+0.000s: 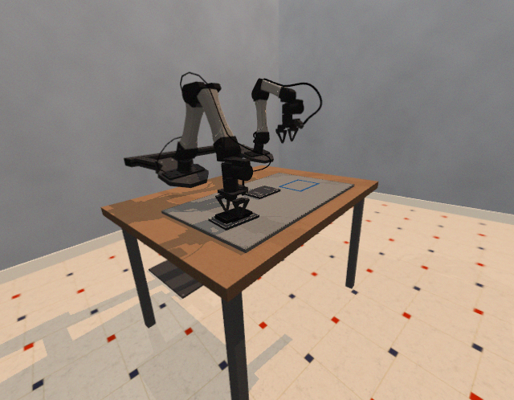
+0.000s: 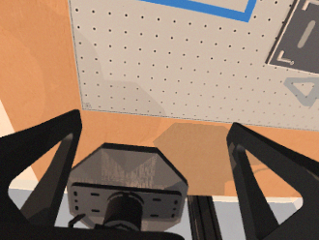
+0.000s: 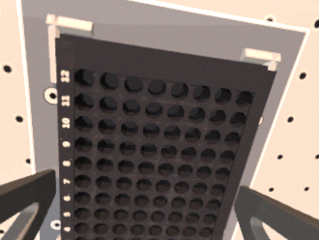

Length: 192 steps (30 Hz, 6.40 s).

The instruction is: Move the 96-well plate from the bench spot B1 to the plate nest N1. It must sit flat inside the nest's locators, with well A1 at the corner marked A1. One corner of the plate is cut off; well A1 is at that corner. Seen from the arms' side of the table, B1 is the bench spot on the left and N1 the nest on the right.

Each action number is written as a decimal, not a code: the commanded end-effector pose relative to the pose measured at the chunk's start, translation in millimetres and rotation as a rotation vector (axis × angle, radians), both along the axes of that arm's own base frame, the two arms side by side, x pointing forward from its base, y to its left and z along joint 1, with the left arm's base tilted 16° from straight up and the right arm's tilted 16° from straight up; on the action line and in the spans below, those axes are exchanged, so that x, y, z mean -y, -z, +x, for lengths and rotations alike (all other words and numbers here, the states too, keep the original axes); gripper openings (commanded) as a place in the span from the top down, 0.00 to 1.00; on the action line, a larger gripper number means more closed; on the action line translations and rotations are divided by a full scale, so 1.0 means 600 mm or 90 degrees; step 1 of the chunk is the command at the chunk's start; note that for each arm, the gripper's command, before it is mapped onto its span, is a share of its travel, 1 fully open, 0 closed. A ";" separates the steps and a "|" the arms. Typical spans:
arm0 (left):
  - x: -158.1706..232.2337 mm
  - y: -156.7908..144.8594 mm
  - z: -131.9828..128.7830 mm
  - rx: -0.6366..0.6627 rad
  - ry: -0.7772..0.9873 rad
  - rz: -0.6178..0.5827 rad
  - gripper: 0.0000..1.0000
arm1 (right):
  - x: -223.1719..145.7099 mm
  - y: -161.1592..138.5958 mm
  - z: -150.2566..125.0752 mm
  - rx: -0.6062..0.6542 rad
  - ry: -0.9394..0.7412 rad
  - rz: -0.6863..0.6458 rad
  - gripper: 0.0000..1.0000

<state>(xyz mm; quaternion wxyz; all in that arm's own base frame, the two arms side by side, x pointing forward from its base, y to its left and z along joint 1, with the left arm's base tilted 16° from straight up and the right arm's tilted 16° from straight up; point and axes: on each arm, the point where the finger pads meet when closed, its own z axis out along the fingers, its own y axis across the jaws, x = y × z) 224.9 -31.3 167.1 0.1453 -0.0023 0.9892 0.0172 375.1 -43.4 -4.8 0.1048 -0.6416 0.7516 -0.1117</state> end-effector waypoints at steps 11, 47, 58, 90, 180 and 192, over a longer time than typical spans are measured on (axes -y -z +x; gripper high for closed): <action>0.001 -0.003 0.000 0.001 0.005 -0.003 0.00 | -0.001 0.031 -0.020 -0.037 -0.002 0.007 0.00; 0.001 -0.003 0.000 0.001 0.005 -0.003 0.00 | -0.001 0.031 -0.020 -0.037 -0.002 0.007 0.00; 0.001 -0.003 0.000 0.001 0.005 -0.003 0.00 | -0.002 0.031 -0.019 -0.036 -0.002 0.006 0.00; 0.001 -0.003 0.000 0.001 0.005 -0.003 0.00 | -0.008 0.025 -0.010 -0.031 -0.001 0.004 0.00; 0.001 -0.003 0.000 0.001 0.005 -0.003 0.00 | -0.006 0.018 0.002 -0.024 0.001 0.002 0.00; 0.001 -0.003 0.000 0.001 0.005 -0.003 0.00 | -0.006 0.018 0.003 -0.024 0.000 0.002 0.00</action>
